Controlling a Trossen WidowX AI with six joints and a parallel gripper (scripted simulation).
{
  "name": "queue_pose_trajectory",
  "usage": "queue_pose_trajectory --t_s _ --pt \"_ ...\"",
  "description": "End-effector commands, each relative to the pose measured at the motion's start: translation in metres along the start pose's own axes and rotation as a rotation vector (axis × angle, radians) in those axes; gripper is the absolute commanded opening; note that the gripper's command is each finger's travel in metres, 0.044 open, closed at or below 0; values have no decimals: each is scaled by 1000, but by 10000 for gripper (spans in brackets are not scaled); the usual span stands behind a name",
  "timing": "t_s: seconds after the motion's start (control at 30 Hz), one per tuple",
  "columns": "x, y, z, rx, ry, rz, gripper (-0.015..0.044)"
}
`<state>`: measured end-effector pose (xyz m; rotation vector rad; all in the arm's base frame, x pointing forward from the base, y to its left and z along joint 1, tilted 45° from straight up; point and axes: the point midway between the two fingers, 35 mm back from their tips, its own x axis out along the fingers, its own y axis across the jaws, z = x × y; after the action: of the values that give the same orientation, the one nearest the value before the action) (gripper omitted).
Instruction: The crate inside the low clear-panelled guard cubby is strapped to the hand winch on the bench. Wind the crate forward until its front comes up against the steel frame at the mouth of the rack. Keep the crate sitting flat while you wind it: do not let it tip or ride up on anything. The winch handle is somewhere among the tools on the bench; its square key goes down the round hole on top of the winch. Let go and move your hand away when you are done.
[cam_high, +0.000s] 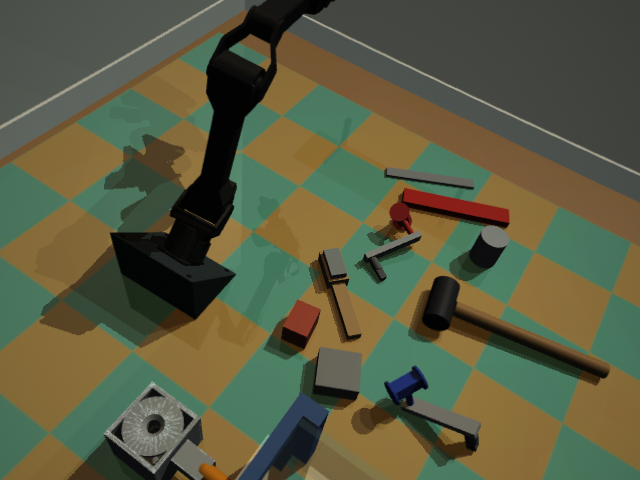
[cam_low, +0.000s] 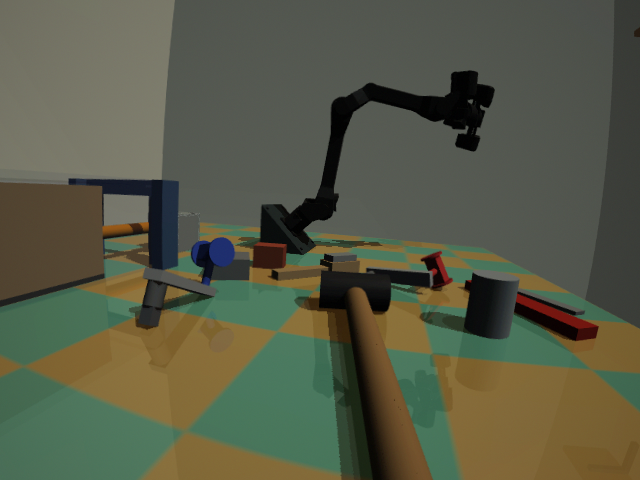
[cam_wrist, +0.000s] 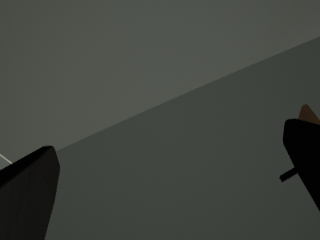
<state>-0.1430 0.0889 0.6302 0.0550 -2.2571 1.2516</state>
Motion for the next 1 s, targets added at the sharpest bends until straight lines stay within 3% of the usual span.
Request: queue_pose_trajectory --t_s 0.0,0.27,0.5,0.77,0.97 --pt "-5 58 -52 416 195 150 440" --pt "-40 119 -114 867 519 207 440" --pt "-94 164 -162 1247 847 134 440" --pt "-190 209 -206 1807 1307 -224 440" --pt "-255 229 -217 2140 1555 -646 440"
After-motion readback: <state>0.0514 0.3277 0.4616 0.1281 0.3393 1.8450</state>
